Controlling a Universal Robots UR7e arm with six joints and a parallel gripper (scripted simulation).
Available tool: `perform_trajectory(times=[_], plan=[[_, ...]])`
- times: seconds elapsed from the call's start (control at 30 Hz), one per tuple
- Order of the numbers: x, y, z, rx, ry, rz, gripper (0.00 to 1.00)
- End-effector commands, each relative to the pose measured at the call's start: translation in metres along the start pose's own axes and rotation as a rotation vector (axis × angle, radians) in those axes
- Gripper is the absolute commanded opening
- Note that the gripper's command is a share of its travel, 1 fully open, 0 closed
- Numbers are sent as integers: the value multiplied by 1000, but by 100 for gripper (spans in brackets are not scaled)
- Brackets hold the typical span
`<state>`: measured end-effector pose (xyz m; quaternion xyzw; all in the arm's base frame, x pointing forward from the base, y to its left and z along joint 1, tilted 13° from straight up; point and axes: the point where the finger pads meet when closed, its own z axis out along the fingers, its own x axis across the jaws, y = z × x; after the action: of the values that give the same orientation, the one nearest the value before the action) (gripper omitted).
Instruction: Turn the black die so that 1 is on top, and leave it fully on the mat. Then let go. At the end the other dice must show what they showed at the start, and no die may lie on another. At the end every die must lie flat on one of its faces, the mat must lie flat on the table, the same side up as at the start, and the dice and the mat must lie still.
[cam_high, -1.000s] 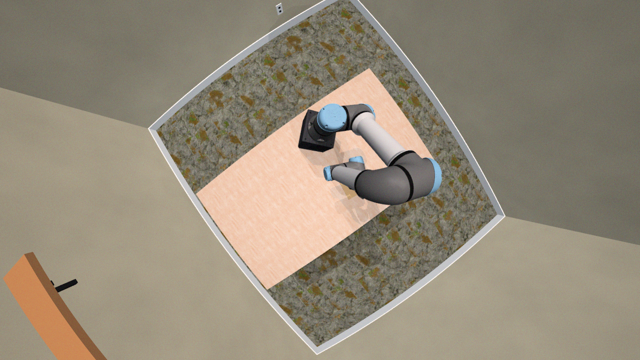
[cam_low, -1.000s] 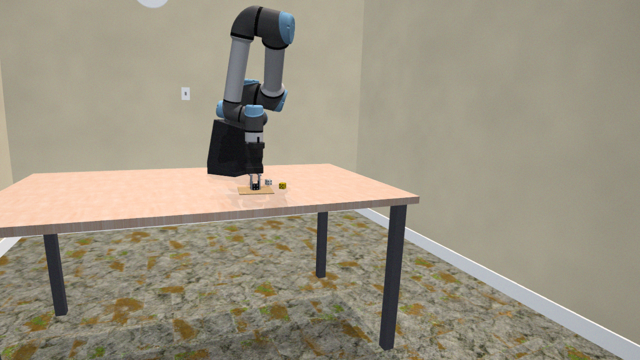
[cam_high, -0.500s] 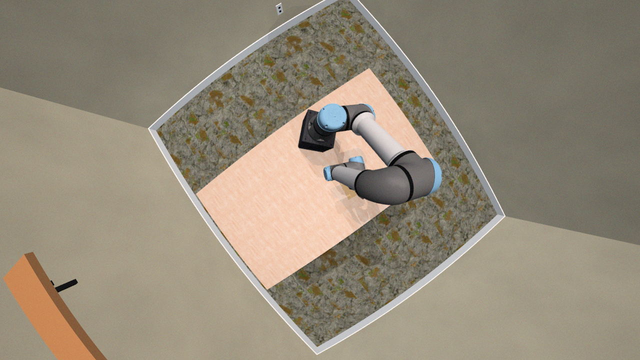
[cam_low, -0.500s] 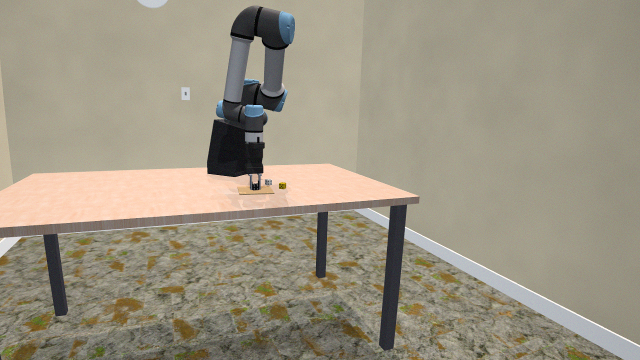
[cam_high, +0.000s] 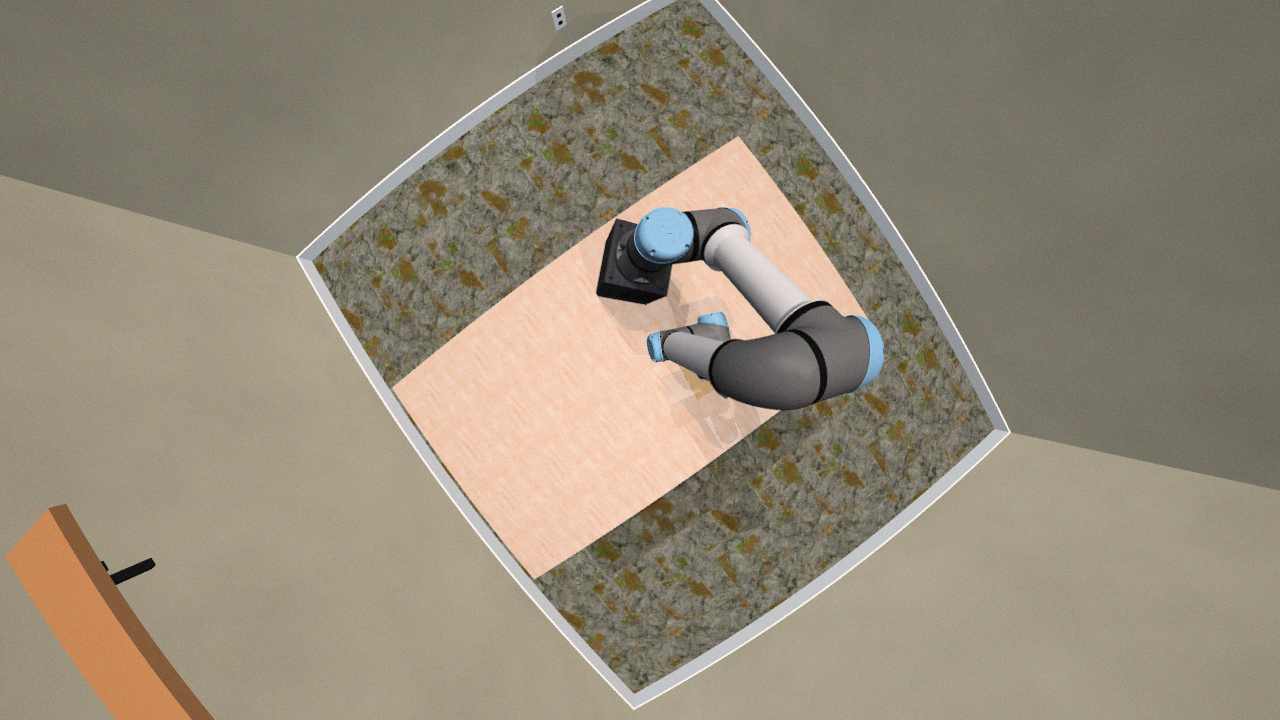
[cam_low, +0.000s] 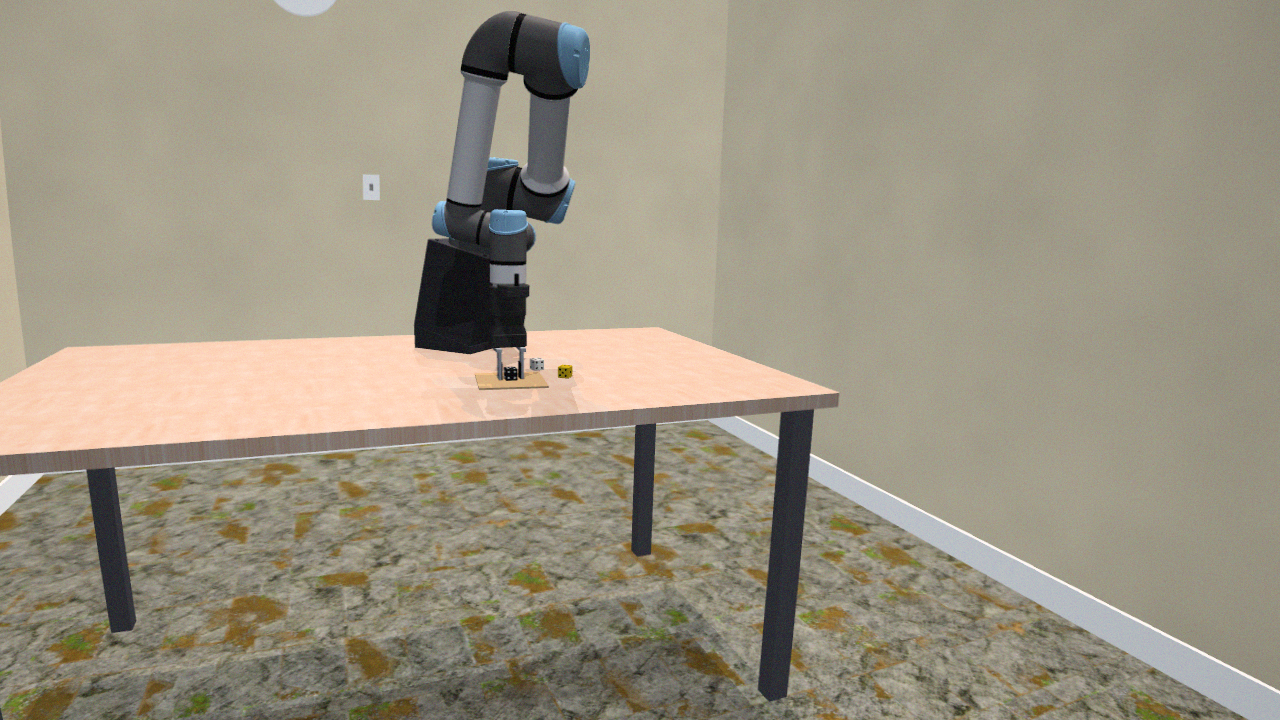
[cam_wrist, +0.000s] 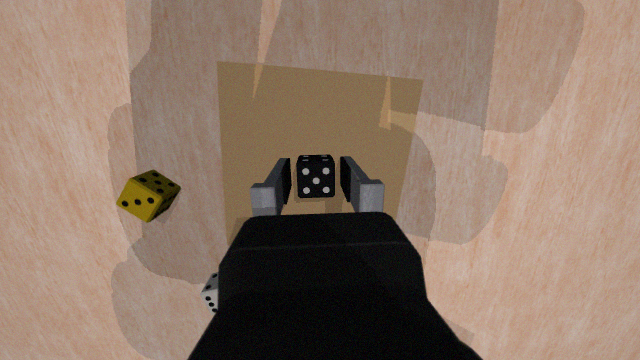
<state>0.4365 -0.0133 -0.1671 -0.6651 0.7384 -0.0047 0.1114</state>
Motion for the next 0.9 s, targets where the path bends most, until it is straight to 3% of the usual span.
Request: perform_trajectory(times=[0.0,0.43,0.87], plan=[[0,0,0,1,0,0,79],[0,0,-7,1,0,0,79],[0,0,-45,1,0,0,79]])
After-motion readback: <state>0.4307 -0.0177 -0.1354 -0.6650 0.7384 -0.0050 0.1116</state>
